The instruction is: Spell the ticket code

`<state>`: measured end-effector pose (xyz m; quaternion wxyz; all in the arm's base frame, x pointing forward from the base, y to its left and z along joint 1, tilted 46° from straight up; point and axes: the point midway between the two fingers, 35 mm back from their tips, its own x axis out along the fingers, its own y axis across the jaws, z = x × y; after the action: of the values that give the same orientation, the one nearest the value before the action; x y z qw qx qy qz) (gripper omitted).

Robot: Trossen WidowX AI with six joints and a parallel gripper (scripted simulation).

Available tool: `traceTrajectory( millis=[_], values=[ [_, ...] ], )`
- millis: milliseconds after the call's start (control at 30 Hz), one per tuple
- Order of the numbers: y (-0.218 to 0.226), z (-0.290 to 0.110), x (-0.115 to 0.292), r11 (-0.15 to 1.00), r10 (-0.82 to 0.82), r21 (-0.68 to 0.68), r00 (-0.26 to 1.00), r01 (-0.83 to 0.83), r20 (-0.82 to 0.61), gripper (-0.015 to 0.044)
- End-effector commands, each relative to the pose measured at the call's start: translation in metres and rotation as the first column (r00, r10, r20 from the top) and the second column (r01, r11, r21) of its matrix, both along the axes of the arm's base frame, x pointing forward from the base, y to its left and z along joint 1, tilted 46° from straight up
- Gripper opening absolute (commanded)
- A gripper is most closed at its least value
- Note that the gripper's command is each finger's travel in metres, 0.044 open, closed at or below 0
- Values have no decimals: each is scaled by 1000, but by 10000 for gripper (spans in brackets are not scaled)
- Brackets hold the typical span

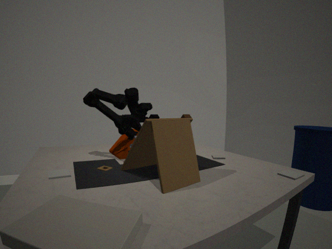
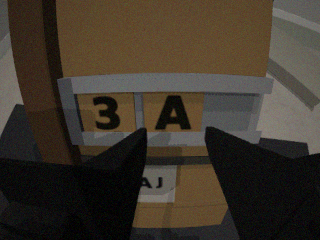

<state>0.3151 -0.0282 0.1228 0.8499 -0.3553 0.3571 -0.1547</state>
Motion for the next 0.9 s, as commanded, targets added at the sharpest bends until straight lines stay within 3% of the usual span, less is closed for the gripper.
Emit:
traceTrajectory(
  millis=[0,167,467,867],
  values=[
    [0,0,0,1000,0,0,1000,0,0,111],
    [0,0,0,1000,0,0,1000,0,0,0],
    [0,0,2,1000,-14,6,1000,15,-19,0],
    [-15,13,25,948,-302,-7,896,317,-326,0]
  ],
)
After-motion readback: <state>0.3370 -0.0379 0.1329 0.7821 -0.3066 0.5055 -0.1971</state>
